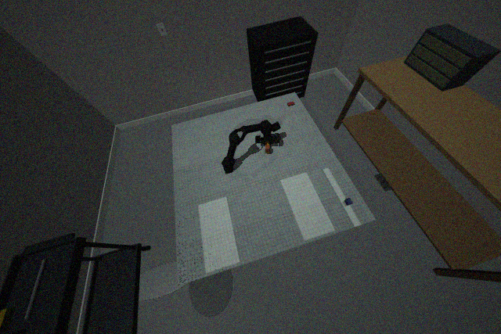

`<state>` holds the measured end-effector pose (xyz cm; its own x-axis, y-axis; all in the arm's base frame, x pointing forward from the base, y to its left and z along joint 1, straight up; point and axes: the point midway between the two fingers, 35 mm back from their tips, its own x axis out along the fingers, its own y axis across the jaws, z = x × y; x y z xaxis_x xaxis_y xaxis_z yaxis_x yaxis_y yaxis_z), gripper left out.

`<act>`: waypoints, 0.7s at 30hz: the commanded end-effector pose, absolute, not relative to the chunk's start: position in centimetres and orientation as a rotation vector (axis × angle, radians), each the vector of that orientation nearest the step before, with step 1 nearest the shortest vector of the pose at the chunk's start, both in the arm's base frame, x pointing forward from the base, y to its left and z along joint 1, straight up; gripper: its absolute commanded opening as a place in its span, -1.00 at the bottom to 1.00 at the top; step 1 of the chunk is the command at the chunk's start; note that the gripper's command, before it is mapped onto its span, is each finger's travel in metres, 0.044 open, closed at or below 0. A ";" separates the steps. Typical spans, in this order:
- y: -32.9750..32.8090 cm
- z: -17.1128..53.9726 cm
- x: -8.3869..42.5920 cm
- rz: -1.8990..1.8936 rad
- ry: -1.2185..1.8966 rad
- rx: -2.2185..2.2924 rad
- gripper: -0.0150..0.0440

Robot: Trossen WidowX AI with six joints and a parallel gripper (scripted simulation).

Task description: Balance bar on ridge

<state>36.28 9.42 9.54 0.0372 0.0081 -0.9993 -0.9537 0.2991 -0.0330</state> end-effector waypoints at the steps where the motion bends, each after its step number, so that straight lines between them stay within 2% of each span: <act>1: 9.4 9.3 36.3 0.966 1.304 -0.988 -0.49; 21: 9.5 9.5 36.2 0.966 1.304 -0.988 -0.49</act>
